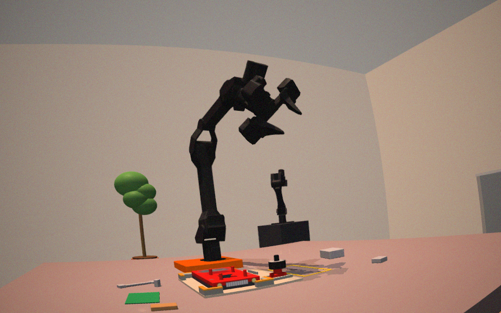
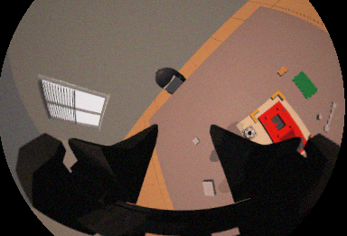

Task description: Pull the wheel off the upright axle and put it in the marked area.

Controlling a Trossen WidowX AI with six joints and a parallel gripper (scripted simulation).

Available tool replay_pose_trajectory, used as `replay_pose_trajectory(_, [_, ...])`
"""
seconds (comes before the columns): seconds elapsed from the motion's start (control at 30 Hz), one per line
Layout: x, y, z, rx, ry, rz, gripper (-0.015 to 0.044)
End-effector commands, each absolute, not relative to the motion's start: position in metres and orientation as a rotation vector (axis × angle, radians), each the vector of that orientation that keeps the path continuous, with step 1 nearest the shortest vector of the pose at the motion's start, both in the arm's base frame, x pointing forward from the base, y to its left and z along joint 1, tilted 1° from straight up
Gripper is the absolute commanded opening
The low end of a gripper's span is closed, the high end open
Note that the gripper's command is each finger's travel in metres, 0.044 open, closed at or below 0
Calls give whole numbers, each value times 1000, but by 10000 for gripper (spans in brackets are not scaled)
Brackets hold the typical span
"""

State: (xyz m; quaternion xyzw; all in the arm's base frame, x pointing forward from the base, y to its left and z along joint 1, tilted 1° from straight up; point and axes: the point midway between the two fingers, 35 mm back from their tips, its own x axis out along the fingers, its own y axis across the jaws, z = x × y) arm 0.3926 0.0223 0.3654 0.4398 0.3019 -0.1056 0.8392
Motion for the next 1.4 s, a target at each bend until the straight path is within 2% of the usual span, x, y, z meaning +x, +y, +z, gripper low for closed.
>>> replay_pose_trajectory(0.0, [402,12,292,698,869,-280,300])
replay_pose_trajectory(0.4, [369,-13,129,130,1534,-134,300])
replay_pose_trajectory(0.97, [372,-21,123,123,1542,-130,300])
replay_pose_trajectory(1.37, [373,-23,53,122,1542,-130,300])
